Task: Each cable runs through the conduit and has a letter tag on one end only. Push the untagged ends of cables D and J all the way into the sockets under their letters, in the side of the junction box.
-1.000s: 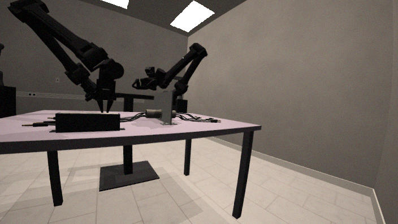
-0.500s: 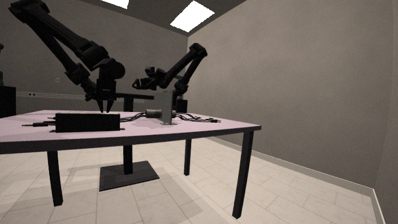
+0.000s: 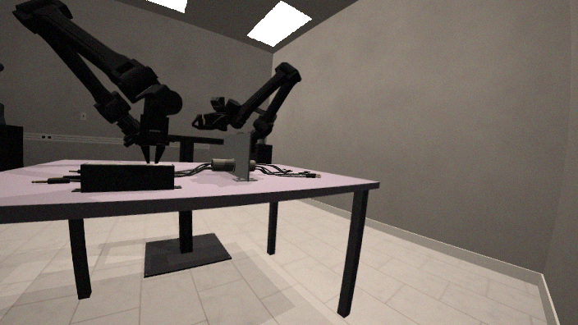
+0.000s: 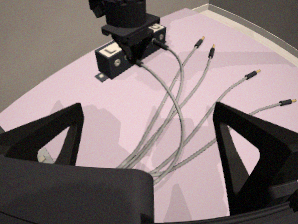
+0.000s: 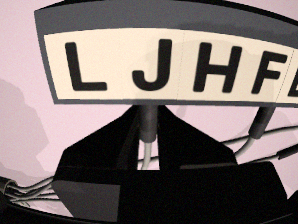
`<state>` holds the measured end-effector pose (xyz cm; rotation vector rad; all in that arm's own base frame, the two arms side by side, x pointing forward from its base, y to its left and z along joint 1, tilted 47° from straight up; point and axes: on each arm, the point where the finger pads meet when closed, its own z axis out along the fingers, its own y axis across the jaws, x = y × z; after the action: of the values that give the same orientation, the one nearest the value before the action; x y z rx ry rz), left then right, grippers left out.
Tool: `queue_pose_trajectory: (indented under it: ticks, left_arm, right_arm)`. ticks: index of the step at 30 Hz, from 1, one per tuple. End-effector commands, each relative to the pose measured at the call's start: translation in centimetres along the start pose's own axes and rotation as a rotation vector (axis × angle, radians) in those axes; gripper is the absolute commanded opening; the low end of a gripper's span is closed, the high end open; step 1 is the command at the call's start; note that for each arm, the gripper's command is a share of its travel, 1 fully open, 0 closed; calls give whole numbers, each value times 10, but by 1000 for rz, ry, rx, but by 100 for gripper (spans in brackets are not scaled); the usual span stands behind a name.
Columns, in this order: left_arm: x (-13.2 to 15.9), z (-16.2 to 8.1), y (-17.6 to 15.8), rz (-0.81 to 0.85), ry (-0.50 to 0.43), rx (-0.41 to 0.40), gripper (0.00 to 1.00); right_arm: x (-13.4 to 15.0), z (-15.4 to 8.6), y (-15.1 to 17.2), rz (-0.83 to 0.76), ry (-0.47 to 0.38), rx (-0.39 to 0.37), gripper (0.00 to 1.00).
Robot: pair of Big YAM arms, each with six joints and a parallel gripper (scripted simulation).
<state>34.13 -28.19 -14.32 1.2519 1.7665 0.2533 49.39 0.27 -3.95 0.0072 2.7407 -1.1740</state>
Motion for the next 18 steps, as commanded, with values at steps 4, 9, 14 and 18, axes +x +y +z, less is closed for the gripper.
queue_pose_trajectory:
  ticks: [4,9,14,18]
  left_arm:
    - [-5,-1,-4,22,-15,2,100]
    - [-5,-1,-4,22,-15,2,100]
    - [-5,-1,-4,22,-15,2,100]
    - [-5,-1,-4,22,-15,2,100]
  right_arm:
    - [-19,-12,-4,79,-54,-22,5]
    - [-15,-11,-4,78,-52,-19,5]
    - [-15,-10,-3,75,-51,-19,17]
    - [-23,-23,-1,78,-72,-25,35]
